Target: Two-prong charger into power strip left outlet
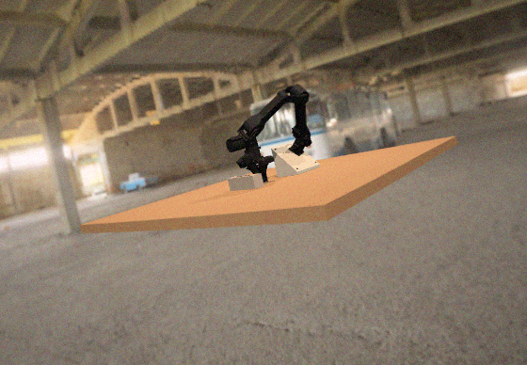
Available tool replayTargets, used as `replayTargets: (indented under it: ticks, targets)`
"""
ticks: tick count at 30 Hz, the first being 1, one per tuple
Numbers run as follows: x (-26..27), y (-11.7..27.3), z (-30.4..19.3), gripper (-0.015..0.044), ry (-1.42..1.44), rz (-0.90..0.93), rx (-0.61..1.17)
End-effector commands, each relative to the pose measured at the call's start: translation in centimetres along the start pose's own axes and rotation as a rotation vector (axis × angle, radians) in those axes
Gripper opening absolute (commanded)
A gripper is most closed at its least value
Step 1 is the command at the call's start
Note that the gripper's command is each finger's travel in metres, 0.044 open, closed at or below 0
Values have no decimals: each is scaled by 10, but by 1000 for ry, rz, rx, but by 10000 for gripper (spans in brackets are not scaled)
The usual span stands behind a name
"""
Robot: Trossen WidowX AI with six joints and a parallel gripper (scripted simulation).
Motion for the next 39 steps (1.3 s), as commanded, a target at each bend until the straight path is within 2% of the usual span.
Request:
replayTargets:
  ticks: [1,39]
  targets:
    - [0,0,0,0,2,3,2]
    - [1,1,12,0,2,3,1]
Point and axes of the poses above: the point midway between the two fingers, 35 mm back from their tips, its own y axis back along the fingers, its own x axis across the jaws, z = x × y, the point moved 3 cm from there along y, back along the fingers, and after that the axes turned 2 degrees about -y, right-handed, at the moved point
